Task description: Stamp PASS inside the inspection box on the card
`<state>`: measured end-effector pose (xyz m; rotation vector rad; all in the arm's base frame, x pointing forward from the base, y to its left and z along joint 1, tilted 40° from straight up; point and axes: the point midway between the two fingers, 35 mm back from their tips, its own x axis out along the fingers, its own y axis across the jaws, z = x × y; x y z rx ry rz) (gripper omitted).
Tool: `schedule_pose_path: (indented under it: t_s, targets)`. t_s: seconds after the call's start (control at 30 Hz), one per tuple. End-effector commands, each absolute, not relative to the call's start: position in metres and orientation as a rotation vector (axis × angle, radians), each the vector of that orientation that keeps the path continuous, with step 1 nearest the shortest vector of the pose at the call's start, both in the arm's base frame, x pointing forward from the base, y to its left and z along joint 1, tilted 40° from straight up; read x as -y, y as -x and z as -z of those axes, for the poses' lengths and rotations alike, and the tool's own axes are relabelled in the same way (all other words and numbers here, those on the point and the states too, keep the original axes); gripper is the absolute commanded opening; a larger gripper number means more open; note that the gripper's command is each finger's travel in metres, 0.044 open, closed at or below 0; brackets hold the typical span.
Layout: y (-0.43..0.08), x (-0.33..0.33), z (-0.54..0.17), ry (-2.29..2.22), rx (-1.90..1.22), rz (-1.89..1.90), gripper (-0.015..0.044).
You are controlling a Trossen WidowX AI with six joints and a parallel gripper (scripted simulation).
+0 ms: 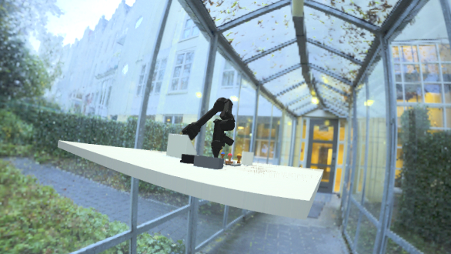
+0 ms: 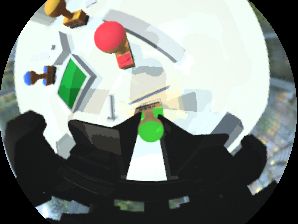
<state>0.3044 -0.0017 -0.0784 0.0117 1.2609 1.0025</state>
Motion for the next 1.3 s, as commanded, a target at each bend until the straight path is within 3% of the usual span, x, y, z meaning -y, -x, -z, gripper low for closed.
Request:
schedule_pose_path:
  t_s: [0.0, 1.27]
  targets:
    - [-0.3055, 0.0, 0.0788, -0.015, -1.256, -1.003, 0.0]
    - [-0.3058, 0.0035, 0.0748, -0.015, -1.256, -1.002, 0.0]
